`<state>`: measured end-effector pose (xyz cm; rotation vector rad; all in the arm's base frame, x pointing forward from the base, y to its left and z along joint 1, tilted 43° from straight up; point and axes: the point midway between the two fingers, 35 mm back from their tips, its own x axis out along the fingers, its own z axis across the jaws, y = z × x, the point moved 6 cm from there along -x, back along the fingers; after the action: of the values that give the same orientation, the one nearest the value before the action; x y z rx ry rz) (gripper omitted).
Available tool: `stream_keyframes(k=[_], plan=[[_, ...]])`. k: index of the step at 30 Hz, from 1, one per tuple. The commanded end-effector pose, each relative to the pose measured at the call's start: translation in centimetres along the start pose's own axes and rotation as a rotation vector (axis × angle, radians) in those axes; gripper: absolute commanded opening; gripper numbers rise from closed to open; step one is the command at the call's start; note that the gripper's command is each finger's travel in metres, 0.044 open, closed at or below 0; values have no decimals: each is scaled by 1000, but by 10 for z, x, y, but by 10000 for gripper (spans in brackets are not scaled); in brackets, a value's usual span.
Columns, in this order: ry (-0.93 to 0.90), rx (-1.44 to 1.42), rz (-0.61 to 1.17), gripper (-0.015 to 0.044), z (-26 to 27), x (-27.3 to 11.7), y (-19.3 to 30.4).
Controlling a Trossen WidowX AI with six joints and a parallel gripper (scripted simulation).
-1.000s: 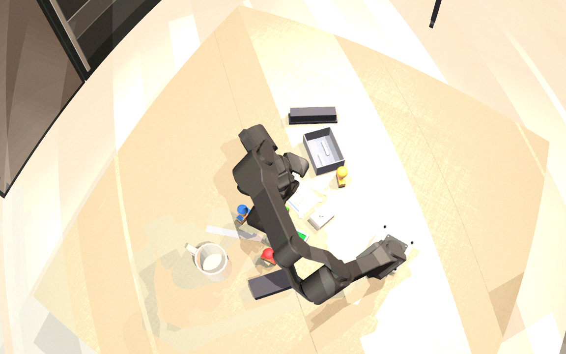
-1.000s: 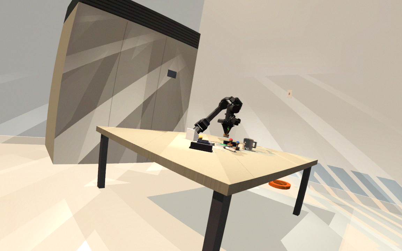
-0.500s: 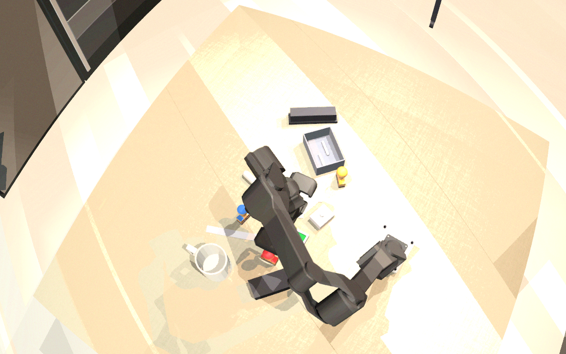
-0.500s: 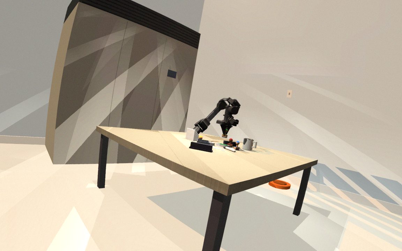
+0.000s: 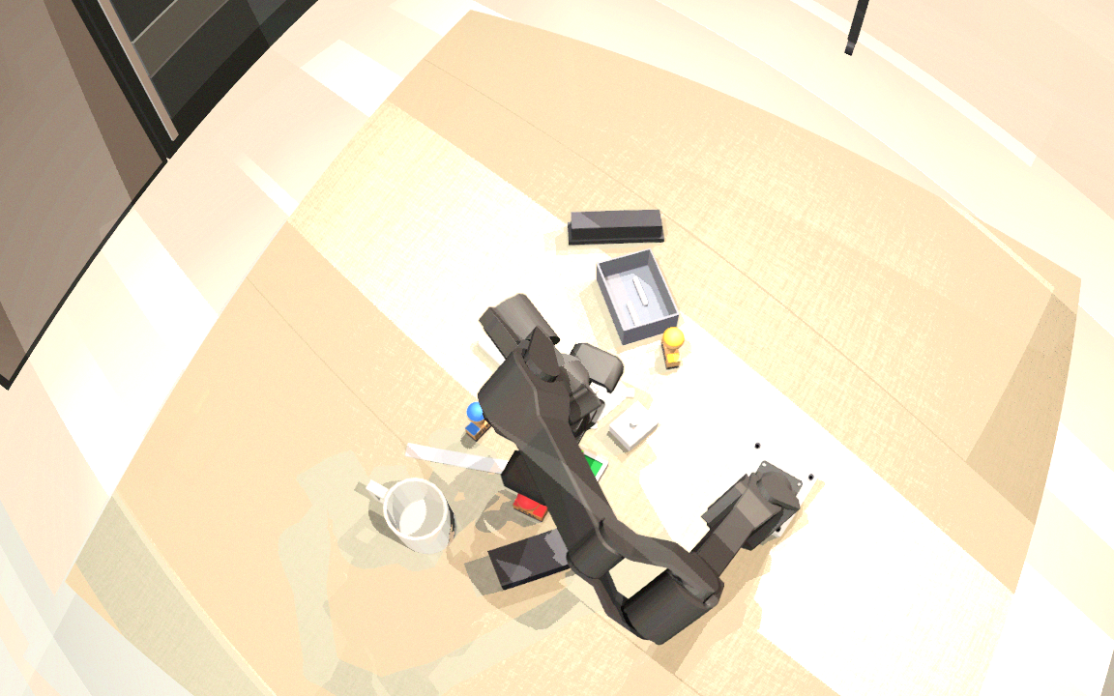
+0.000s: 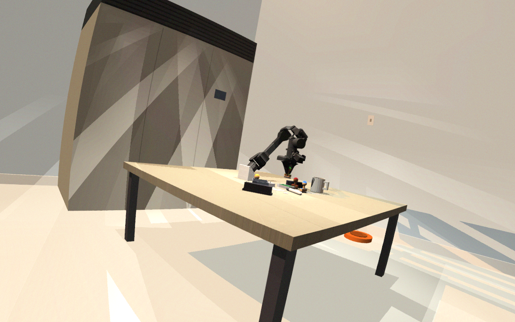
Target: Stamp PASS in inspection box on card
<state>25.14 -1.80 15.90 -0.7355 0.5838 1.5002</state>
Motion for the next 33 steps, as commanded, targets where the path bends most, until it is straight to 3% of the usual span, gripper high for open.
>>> stream_keyframes(k=[1,33], plan=[[-3,3,-5,0,0,2,0],[-3,3,-5,0,0,23,-1]])
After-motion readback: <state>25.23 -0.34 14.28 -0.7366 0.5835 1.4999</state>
